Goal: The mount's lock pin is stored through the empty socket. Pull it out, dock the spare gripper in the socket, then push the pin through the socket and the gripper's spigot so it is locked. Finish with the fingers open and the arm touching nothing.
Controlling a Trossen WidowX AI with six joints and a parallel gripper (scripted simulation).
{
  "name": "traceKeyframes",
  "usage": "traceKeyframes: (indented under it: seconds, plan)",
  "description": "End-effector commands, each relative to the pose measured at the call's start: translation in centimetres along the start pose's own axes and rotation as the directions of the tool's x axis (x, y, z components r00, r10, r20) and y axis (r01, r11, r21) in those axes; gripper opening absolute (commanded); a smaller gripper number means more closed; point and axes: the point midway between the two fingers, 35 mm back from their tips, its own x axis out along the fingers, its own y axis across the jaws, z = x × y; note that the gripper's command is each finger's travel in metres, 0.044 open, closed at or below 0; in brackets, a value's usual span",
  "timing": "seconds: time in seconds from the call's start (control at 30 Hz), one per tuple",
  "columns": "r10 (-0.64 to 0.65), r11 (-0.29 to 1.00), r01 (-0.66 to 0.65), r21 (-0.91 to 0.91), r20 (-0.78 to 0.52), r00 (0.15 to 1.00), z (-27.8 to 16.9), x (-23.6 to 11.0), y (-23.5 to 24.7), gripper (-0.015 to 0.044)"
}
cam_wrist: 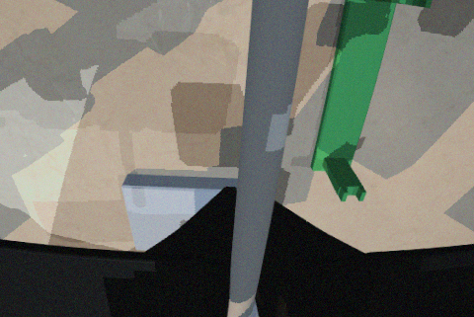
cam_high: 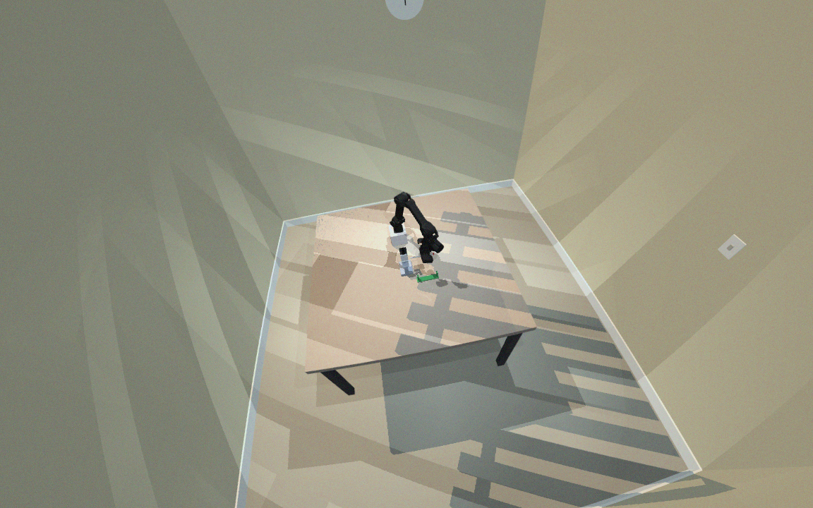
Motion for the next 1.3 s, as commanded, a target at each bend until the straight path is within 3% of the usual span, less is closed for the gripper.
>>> traceKeyframes:
  seconds: [0.0,0.43,1.27]
  plan:
    - [-0.002,1.000,0.002,0.005,0.005,1.000,0.0,0.0,0.4,0.0000]
    - [-0.003,1.000,0.003,0.008,0.007,1.000,1.3,5.0,0.4,0.0000]
    - [0.001,1.000,-0.002,0.008,0.008,1.000,-0.4,5.3,0.3,0.0000]
